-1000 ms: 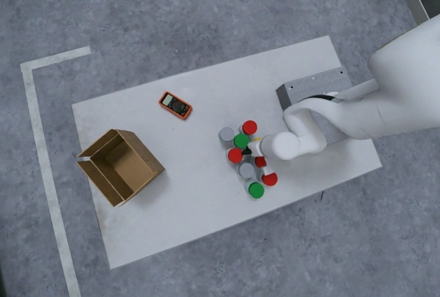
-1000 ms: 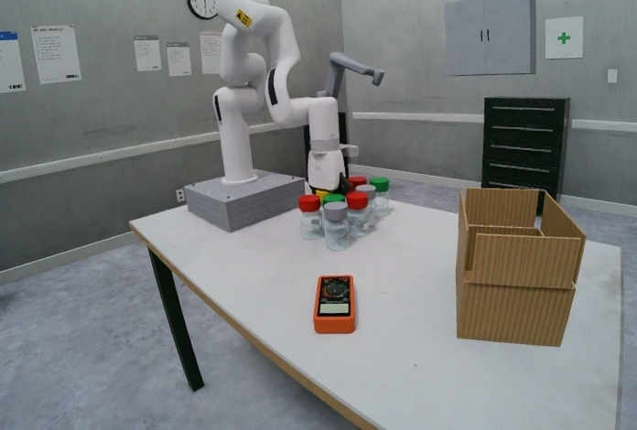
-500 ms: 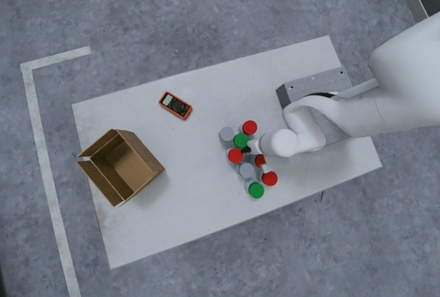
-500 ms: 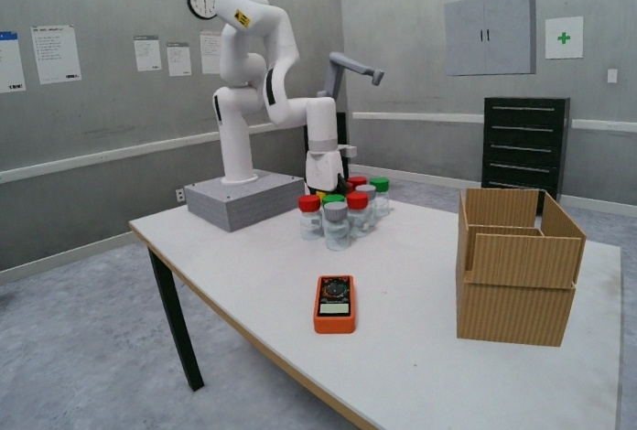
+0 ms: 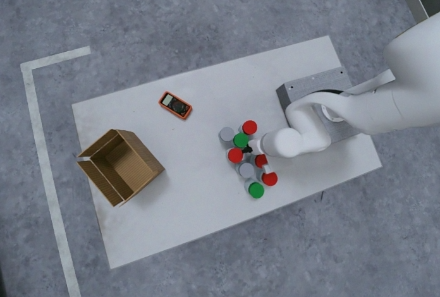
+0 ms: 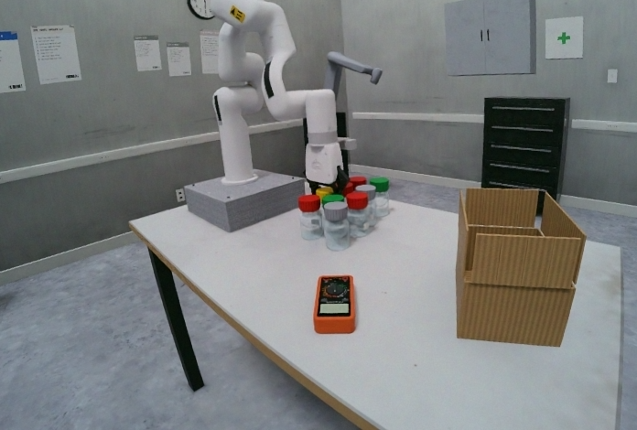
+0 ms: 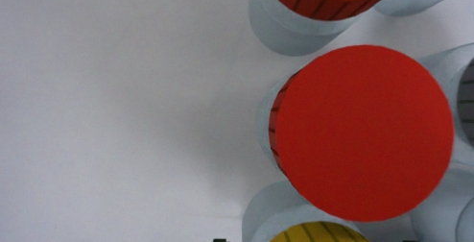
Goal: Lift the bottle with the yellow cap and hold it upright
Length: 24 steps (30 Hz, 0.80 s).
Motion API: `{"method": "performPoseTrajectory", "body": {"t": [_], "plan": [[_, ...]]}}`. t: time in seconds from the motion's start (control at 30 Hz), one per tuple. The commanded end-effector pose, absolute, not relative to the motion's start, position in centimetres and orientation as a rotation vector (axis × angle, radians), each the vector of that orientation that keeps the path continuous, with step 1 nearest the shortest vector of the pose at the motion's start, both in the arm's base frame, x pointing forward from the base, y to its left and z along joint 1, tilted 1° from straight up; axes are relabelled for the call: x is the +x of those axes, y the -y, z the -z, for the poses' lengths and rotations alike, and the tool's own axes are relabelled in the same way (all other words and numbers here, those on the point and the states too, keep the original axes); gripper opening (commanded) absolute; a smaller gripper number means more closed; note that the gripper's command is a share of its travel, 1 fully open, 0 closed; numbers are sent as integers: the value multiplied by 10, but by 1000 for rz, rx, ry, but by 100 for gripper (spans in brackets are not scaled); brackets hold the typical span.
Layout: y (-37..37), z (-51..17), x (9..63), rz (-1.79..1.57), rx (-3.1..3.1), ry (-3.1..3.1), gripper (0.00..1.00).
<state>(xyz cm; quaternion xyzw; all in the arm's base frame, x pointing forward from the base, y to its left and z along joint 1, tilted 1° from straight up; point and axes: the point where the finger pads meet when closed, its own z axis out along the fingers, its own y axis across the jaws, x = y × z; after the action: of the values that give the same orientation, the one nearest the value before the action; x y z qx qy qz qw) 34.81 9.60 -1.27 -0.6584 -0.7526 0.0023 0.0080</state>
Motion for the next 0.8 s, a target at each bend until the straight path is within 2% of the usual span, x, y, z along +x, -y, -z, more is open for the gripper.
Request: {"method": "performPoseTrajectory", "body": {"t": [0.0, 0.67, 0.7, 0.77], "plan": [[-96, 7, 349, -4, -2059, 2353, 79], [-96, -1, 349, -5, -2058, 2353, 79], [-96, 0, 349, -4, -2059, 2353, 0], [-96, 0, 349, -4, -2059, 2353, 0]]}}
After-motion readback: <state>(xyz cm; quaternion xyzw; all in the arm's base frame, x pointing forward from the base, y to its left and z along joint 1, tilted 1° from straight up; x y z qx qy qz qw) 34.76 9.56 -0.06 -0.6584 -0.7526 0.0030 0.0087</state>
